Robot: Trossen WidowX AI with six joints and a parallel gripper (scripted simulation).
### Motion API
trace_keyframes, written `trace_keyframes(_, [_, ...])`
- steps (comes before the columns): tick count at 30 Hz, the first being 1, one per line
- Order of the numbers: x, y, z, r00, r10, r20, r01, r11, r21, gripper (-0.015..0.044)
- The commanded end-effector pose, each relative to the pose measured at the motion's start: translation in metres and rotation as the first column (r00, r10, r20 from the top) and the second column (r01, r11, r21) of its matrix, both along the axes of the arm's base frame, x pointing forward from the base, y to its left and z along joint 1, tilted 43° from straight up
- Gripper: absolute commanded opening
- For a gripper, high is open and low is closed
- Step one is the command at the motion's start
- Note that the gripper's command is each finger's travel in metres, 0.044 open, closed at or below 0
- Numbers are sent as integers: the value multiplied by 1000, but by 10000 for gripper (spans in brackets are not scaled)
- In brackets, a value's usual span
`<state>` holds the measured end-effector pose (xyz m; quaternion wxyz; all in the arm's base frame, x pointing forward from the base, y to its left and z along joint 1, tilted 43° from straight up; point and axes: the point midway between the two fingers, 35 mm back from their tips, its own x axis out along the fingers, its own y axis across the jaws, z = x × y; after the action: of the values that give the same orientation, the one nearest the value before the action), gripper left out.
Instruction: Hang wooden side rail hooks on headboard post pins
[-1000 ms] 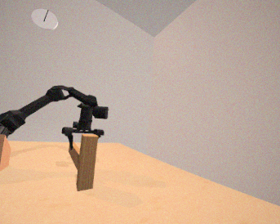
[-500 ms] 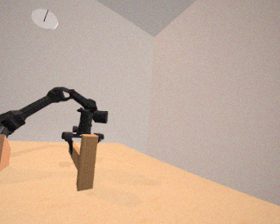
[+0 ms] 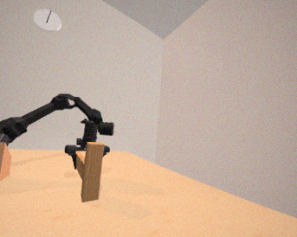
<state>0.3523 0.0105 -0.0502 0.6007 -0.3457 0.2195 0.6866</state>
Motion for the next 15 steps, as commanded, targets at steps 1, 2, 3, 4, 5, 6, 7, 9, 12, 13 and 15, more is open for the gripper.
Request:
trace_keyframes(1, [-2,5,-6,1000,-2,-9,2,1000,7,440])
trace_keyframes(2, [-2,7,-7,1000,-2,-9,2,1000,7,440])
trace_keyframes(3, [-2,8,-8,1000,-2,-9,2,1000,7,440])
trace_keyframes(4, [-2,9,-9,1000,-2,-9,2,1000,7,440])
trace_keyframes(5, [-3,10,-11,1000,-2,-9,2,1000,7,440])
trace_keyframes(6, [-3,11,-12,1000,-2,-9,2,1000,7,440])
trace_keyframes(7, [-3,12,-13,1000,-2,-9,2,1000,8,440])
trace_keyframes(9, [-3,14,-15,1000,-2,-9,2,1000,8,440])
trace_keyframes(12, [-4,17,-18,1000,-2,-9,2,1000,9,440])
trace_keyframes(13, [-4,18,-19,1000,-2,-9,2,1000,9,440])
trace_keyframes(15, [-4,18,-19,1000,-2,-9,2,1000,9,440])
